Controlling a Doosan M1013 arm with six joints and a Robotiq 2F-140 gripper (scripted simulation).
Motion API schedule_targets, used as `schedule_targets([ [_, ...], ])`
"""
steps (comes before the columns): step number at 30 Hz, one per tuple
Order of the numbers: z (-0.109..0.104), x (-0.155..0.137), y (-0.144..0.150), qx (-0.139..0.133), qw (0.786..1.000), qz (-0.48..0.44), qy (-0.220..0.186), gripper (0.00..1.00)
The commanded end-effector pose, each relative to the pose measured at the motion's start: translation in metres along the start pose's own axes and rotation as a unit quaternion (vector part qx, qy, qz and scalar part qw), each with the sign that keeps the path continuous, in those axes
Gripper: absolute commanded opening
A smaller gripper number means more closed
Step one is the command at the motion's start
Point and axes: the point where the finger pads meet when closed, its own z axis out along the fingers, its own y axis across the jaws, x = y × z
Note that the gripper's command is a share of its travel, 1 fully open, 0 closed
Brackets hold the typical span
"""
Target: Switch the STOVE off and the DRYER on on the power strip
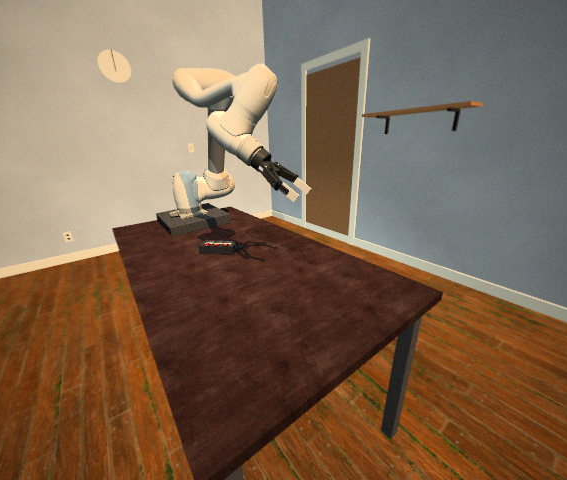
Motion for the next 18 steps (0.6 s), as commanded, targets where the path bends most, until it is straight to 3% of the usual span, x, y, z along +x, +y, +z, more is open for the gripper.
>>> schedule_targets([
  [1, -0.0002, -0.0002, 0.0000, 0.000, 1.000, 0.000, 0.000, 1.00],
  [17, -0.0002, -0.0002, 0.0000, 0.000, 1.000, 0.000, 0.000, 1.00],
  [18, -0.0002, -0.0002, 0.0000, 0.000, 1.000, 0.000, 0.000, 0.00],
])
